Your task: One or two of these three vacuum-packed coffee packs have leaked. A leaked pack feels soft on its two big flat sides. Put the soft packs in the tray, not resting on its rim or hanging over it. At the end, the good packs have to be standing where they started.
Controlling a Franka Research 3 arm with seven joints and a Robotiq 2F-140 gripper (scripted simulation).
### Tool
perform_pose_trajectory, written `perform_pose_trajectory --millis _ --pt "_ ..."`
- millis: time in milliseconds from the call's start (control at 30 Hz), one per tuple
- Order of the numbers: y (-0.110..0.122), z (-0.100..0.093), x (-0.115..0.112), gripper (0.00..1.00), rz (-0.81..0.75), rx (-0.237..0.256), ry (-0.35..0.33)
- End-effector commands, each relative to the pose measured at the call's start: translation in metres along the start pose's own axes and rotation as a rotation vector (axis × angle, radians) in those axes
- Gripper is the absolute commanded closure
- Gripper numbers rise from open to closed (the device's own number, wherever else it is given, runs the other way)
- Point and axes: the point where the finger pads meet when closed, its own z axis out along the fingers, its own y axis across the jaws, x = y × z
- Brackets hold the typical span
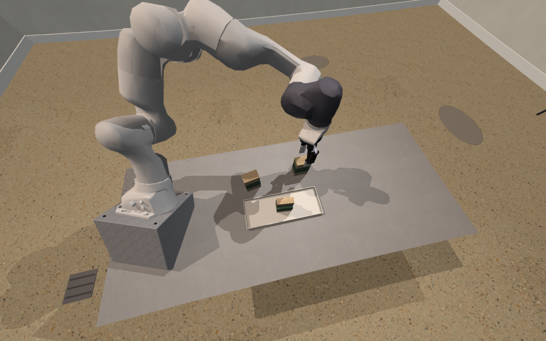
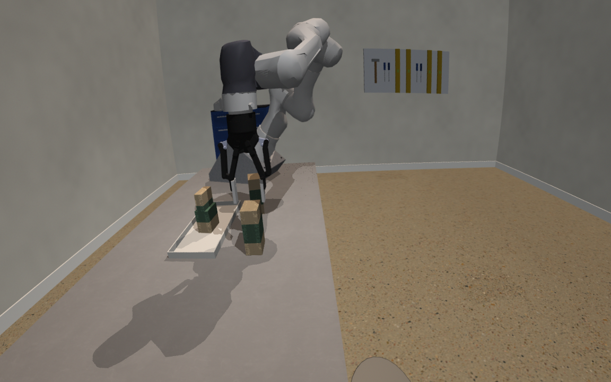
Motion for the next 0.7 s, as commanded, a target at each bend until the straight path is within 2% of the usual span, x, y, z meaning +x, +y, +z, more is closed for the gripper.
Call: perform_pose_trajectory --millis 0,467,667 --pt "-0.001 0.003 0.000 0.47 0.007 0.000 0.000" --pt "-0.001 0.024 0.000 0.47 0.007 0.000 0.000" --pt "-0.001 0.038 0.000 0.47 0.007 0.000 0.000"
